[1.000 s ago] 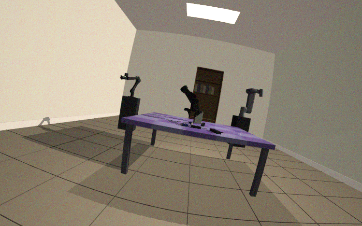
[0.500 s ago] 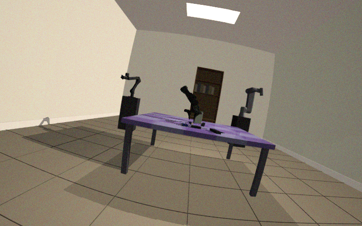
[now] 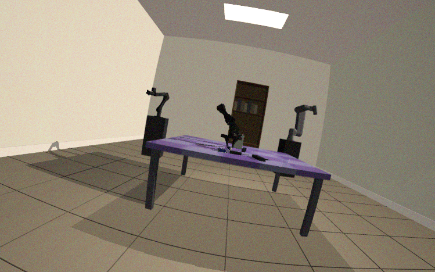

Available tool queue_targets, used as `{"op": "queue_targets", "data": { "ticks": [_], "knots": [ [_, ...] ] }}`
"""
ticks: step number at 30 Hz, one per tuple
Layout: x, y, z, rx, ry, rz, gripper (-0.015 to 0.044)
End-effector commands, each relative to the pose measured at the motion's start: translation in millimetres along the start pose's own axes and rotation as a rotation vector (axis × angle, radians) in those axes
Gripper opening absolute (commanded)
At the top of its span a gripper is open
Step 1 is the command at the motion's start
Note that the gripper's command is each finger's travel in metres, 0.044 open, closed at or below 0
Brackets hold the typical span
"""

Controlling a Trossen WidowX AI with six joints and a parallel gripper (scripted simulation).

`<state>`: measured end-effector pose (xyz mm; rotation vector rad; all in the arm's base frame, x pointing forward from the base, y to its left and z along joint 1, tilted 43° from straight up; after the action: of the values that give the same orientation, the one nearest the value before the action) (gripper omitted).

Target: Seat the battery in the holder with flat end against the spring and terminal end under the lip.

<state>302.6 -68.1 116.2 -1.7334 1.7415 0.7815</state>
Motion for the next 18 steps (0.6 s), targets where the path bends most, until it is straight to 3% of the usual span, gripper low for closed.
{"op": "queue_targets", "data": {
  "ticks": [1, 10, 15, 18],
  "knots": [
    [8.6, 1.5, 1.1, -0.007, 0.0, 0.006, 0.0233],
    [20.4, 2.4, 0.9, -0.008, 0.002, 0.006, 0.0233],
    [20.4, 2.4, 0.9, -0.008, 0.002, 0.006, 0.0102],
    [20.4, 2.4, 0.9, -0.008, 0.002, 0.006, 0.0082]
  ]
}}
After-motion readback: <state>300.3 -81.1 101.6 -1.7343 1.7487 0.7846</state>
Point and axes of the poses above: the point midway between the two fingers, 35 mm back from their tips, its own x axis out along the fingers, its own z axis across the jaws, y = z × x, the point moved 10 cm from there along -x, back along the fingers, and after that the axes turned 13 degrees about x, right-handed, at the moved point
